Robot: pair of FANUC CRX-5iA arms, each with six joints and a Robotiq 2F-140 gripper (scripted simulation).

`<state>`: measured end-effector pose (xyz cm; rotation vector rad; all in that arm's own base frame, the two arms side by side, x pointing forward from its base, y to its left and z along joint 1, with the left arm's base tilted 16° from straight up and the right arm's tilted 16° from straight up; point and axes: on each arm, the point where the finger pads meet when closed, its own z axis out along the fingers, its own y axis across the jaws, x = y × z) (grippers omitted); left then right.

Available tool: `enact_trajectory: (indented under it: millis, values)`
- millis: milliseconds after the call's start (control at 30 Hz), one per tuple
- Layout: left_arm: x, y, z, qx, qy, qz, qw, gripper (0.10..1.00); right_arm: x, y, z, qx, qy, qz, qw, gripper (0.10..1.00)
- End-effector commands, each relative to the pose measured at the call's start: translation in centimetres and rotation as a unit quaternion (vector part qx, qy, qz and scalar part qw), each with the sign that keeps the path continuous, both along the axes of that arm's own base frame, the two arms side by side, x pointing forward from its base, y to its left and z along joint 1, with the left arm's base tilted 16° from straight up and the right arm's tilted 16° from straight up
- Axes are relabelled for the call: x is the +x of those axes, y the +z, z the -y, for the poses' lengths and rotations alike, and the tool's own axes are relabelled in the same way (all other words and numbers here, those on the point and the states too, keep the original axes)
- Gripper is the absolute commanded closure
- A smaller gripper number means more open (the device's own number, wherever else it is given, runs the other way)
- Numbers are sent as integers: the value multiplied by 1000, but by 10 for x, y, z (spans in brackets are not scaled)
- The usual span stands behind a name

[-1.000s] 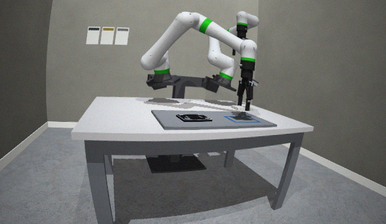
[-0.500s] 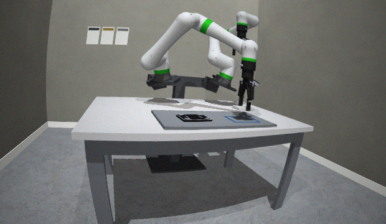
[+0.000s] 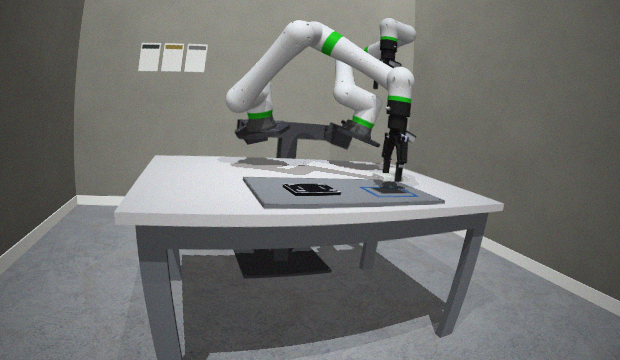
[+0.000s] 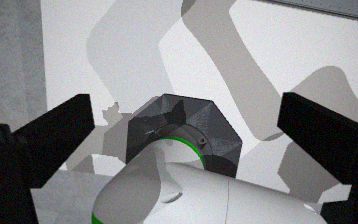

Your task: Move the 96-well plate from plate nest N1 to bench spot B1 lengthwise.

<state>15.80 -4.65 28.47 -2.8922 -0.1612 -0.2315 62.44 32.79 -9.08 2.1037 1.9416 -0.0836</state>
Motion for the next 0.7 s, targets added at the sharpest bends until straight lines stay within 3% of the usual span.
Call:
enact_trajectory:
  millis: [0,667]
  values:
    - [0,0,0,0,0,0,1000,98,1,-3,0,1,0,1,1000,493]
    - [0,0,0,0,0,0,1000,98,5,-31,8,1,0,1,1000,493]
